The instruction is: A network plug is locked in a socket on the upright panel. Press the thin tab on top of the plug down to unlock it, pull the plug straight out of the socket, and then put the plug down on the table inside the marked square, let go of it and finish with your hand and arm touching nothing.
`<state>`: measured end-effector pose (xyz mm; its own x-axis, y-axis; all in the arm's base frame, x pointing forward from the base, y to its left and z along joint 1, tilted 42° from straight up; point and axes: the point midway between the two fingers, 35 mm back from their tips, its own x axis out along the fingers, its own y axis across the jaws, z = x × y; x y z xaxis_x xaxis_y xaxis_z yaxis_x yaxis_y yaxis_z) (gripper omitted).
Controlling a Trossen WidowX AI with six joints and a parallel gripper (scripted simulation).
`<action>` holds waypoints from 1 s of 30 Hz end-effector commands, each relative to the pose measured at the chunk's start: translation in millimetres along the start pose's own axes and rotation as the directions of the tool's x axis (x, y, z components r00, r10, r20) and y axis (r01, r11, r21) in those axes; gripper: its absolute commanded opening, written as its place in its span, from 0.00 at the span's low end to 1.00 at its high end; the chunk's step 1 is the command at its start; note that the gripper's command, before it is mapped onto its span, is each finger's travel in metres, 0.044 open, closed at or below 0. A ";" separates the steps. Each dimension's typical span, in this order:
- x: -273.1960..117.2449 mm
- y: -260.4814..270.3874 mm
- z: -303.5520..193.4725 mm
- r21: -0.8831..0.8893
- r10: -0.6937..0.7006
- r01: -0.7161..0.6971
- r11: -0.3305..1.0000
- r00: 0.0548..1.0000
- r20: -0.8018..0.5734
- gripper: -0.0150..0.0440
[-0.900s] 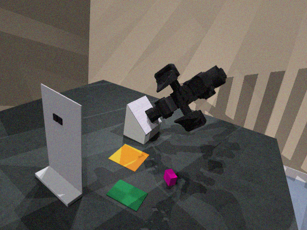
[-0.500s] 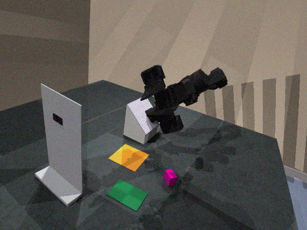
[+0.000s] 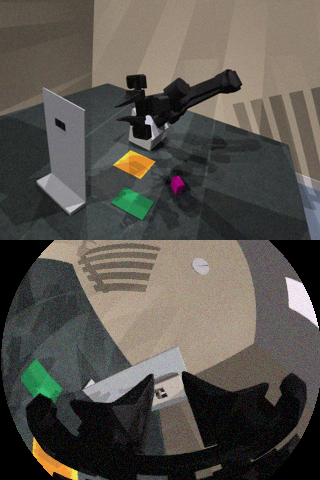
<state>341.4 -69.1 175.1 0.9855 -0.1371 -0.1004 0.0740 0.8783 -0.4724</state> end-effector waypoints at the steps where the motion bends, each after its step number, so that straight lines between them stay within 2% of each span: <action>1: -2.9 5.4 -28.4 -0.075 0.005 -0.008 0.997 0.999 -0.039 0.52; 14: -30.5 11.6 -98.5 -0.318 -0.023 -0.021 0.948 0.990 -0.136 0.52; 19: -35.1 12.5 -105.0 -0.344 -0.026 -0.026 0.939 0.989 -0.147 0.52; 30: 8.4 13.6 -99.7 -0.344 -0.027 -0.024 0.939 0.989 -0.144 0.52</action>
<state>321.9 -103.0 82.5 0.9522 -0.2221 -0.2096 -0.0079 0.6682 -0.7440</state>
